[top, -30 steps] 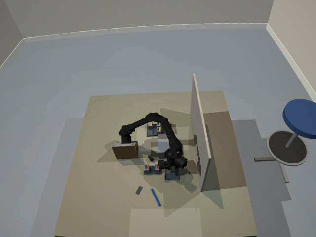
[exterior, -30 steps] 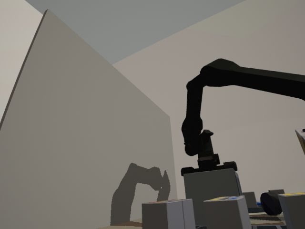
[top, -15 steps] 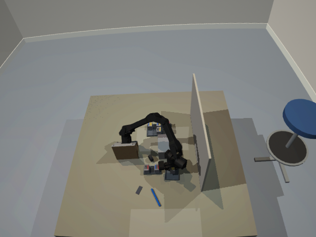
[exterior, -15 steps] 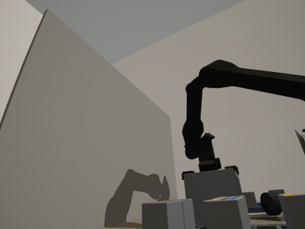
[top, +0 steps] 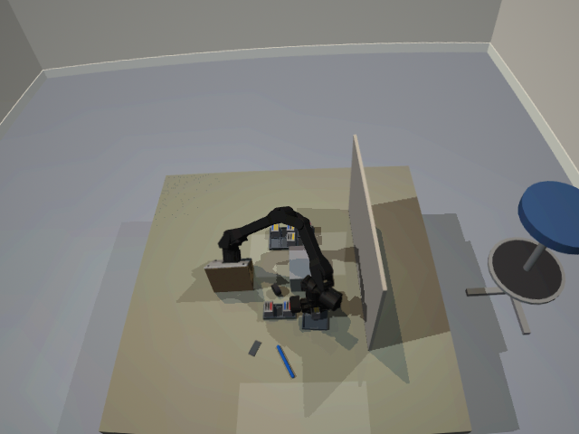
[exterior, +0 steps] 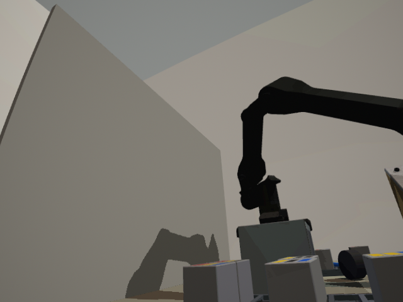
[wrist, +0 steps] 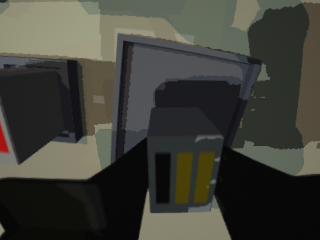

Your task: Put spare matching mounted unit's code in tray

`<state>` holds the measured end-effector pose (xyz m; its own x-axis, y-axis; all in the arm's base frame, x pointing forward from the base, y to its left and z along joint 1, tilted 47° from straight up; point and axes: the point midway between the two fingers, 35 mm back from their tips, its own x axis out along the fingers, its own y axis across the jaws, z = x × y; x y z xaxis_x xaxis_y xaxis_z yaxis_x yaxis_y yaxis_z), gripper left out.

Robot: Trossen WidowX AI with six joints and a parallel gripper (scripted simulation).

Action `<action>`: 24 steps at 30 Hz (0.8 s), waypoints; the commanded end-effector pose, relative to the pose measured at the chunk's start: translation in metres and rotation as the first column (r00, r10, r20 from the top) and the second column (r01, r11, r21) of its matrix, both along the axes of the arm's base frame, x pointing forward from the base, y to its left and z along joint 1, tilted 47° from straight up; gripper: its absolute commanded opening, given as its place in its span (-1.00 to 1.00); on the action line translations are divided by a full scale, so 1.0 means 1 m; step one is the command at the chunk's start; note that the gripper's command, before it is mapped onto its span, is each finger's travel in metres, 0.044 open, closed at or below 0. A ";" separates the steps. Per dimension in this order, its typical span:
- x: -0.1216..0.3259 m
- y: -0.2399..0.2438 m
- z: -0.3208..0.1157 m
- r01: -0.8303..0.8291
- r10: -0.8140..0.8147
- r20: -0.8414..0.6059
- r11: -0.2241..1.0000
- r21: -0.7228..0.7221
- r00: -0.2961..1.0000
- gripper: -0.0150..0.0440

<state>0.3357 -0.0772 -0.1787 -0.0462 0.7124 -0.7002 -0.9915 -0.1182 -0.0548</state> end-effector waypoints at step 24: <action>0.004 -0.078 0.075 0.008 -0.008 0.000 1.000 0.000 1.000 1.00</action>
<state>0.3422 -0.1477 -0.1135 -0.0274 0.7113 -0.7023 -0.9932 -0.0992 -0.0618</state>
